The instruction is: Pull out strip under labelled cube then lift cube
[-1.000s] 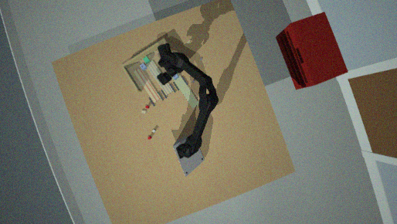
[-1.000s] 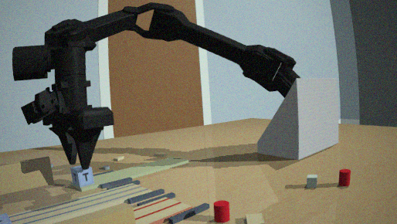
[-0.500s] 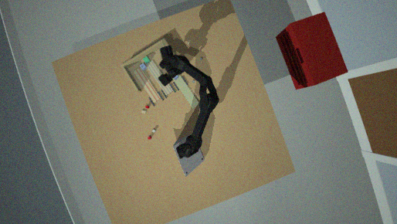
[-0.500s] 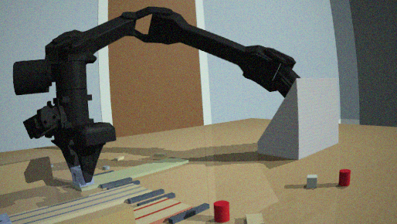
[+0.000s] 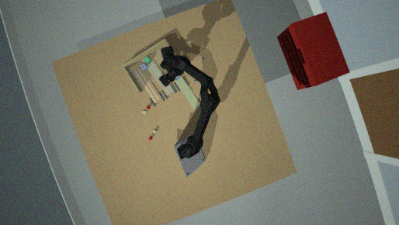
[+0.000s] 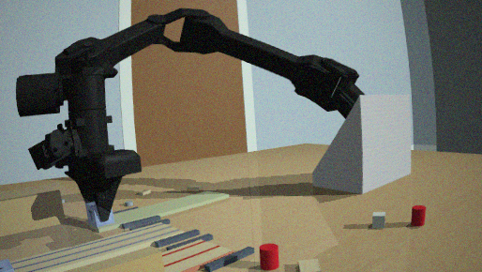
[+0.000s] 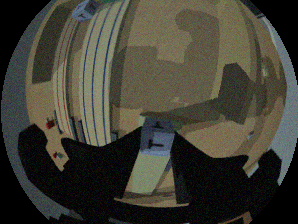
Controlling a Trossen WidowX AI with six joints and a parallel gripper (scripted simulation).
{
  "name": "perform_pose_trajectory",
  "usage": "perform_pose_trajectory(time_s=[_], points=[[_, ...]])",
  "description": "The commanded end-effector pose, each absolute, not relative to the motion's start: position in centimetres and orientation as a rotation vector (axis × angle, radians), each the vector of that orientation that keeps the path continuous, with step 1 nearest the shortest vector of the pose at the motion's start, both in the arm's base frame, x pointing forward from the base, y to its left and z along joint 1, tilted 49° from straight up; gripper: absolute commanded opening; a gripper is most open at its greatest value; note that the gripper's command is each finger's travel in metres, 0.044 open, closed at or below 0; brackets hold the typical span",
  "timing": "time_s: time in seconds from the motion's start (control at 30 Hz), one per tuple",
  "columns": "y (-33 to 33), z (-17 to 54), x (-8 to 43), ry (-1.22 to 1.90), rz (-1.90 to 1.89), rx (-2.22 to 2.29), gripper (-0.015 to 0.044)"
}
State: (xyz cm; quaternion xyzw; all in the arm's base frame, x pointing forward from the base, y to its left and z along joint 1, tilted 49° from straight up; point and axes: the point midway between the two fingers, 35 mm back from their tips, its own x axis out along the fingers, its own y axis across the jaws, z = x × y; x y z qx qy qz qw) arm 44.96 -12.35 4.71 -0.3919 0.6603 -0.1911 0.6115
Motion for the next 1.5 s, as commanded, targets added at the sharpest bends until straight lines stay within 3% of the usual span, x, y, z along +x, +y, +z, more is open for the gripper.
perform_pose_trajectory(time_s=[0.0,0.03,1.47], points=[[-12.3,4.7,44.9,1.525,-0.438,-0.906,0.0026],[-12.1,4.8,44.8,1.529,-0.426,-0.914,0.0],[-7.0,4.0,30.4,1.538,-0.433,-0.912,0.0]])
